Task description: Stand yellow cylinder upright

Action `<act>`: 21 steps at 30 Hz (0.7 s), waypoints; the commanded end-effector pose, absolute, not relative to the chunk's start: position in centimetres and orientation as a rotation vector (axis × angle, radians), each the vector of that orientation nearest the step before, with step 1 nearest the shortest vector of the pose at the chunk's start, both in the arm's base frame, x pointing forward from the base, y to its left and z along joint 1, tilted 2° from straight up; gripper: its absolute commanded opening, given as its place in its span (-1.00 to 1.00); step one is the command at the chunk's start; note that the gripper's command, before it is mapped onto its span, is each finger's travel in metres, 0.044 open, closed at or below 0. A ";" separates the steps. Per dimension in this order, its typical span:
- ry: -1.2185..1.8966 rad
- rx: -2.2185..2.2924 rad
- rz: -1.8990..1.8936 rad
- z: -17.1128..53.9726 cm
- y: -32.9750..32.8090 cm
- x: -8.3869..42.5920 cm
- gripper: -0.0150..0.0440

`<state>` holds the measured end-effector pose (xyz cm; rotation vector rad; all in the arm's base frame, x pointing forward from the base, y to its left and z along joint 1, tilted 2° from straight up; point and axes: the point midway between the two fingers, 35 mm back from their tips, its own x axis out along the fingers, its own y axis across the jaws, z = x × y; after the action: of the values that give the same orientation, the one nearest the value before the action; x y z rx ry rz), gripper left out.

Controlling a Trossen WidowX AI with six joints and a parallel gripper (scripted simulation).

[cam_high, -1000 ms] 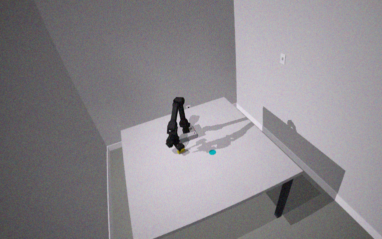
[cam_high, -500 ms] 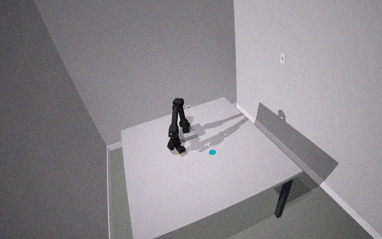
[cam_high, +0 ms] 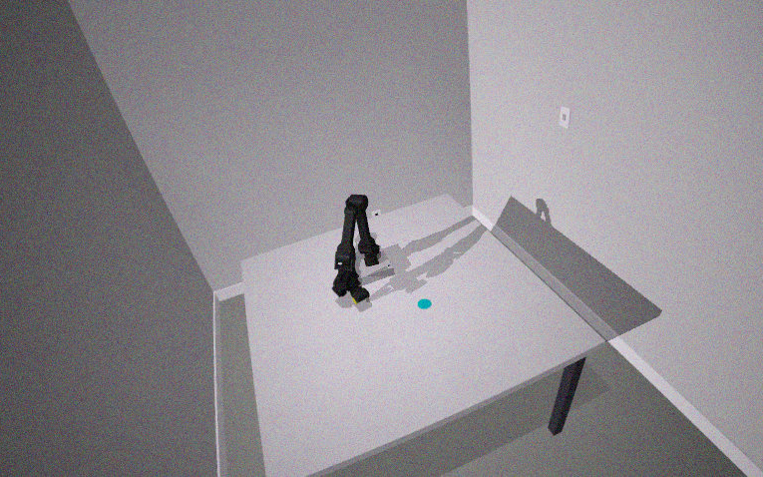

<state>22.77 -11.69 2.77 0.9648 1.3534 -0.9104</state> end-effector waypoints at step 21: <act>1.346 0.962 -0.910 10.4 -11.8 22.4 -0.14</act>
<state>22.49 -11.76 9.26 0.9665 1.3531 -0.9122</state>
